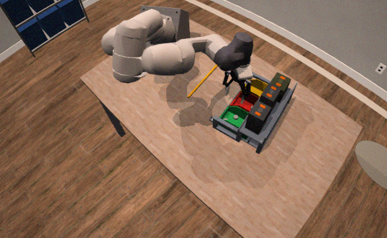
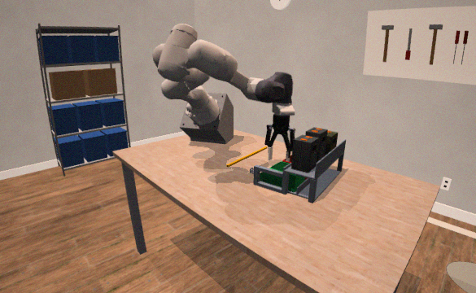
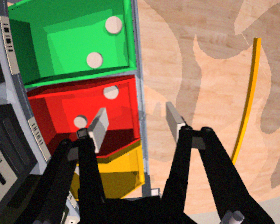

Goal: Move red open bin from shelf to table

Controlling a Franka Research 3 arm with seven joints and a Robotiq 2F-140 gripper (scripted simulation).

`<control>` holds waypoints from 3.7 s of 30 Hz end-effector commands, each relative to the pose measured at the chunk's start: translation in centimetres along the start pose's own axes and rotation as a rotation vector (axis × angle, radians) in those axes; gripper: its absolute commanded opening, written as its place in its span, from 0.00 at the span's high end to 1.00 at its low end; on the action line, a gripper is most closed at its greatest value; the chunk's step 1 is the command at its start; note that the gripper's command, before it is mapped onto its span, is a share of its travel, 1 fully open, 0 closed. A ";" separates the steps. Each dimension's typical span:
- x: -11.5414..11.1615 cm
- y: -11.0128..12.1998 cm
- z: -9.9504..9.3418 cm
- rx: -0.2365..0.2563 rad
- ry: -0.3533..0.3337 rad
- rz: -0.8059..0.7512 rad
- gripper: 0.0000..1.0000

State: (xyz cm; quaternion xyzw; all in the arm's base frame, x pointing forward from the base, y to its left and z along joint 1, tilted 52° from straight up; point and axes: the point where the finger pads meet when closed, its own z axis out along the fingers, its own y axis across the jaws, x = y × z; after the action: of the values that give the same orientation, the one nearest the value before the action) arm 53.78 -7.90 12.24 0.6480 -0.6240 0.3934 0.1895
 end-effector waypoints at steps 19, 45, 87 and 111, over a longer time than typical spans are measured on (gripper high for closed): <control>-0.2 -0.3 -0.4 0.006 -0.003 0.012 0.43; -0.2 -0.4 -1.0 0.008 -0.004 0.015 0.43; 0.0 -0.2 0.3 0.006 -0.002 0.012 0.43; -0.1 -0.4 1.6 0.008 -0.004 0.015 0.43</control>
State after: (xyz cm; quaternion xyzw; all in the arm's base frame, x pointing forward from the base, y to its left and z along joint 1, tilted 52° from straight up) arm 54.37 -8.88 11.25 0.6468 -0.6256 0.3944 0.1864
